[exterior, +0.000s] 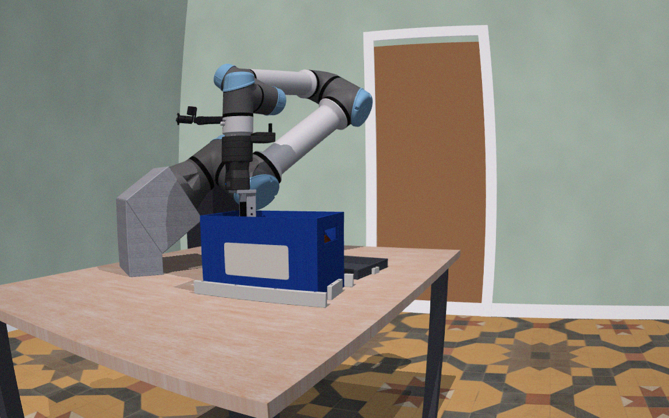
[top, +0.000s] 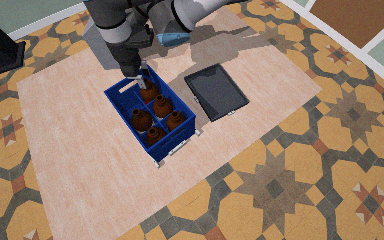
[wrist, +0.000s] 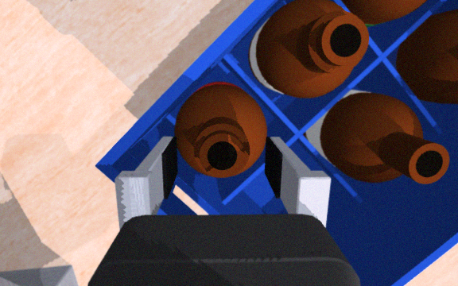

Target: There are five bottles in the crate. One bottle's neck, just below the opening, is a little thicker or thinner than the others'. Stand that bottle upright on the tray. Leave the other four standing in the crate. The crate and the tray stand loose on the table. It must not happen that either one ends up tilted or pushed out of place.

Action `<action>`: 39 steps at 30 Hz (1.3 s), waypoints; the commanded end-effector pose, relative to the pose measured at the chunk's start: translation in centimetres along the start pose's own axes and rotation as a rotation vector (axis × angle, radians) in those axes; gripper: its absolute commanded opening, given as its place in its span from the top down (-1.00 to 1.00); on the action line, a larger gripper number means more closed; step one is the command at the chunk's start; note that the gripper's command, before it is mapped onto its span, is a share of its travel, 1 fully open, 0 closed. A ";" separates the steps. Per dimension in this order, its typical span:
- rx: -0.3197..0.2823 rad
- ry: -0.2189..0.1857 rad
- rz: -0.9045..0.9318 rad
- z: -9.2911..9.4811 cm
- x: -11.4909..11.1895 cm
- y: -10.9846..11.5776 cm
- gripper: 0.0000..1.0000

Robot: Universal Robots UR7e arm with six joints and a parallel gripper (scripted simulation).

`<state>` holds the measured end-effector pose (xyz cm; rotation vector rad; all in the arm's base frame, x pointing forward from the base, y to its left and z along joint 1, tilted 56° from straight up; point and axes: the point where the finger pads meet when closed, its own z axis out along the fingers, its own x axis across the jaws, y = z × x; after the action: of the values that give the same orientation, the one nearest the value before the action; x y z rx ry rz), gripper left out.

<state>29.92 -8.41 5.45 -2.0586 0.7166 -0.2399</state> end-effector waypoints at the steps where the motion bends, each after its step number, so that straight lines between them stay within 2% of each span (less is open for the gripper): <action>1: -0.001 0.001 0.000 0.5 0.0 0.0 -1.00; 18: -0.001 0.001 0.000 1.8 0.0 0.0 -1.00; 39: 0.000 0.001 0.000 2.0 0.0 0.0 -1.00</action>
<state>30.79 -6.99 4.29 -2.0587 0.7167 -0.2399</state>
